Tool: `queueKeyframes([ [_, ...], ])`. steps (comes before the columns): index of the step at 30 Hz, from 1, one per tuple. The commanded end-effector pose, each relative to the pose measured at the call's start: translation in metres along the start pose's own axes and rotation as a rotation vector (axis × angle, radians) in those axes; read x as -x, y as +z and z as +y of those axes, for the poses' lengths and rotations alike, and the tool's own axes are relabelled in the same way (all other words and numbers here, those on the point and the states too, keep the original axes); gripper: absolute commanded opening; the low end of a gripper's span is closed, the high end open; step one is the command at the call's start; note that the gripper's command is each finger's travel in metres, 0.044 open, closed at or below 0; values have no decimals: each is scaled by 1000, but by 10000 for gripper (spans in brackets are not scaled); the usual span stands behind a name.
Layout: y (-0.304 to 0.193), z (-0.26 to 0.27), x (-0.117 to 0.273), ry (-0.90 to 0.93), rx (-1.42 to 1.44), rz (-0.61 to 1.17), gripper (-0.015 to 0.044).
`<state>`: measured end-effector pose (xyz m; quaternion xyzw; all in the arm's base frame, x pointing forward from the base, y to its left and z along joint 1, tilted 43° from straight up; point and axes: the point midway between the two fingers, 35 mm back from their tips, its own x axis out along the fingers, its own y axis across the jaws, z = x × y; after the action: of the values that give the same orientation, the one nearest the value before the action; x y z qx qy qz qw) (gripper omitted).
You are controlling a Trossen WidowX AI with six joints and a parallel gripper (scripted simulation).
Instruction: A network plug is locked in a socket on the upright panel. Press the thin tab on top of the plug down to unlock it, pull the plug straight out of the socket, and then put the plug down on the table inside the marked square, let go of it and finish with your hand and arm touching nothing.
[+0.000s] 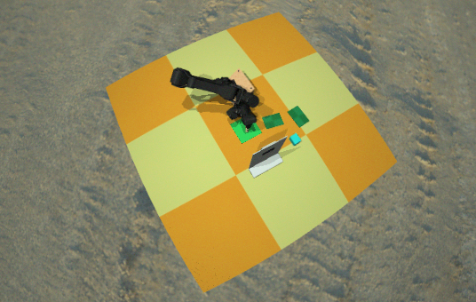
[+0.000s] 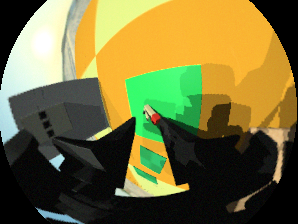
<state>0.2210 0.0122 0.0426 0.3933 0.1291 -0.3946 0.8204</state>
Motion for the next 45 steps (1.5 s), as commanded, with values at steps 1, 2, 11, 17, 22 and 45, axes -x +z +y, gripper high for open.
queueKeyframes([
  [1,0,2,3,3,-7,-1,156],
  [2,0,2,4,3,-7,0,156],
  [11,0,1,11,1,-5,0,156],
  [17,0,0,16,2,-4,-1,156],
  [22,1,0,20,3,-3,-3,156],
  [45,-3,13,38,-4,-2,8,156],
])
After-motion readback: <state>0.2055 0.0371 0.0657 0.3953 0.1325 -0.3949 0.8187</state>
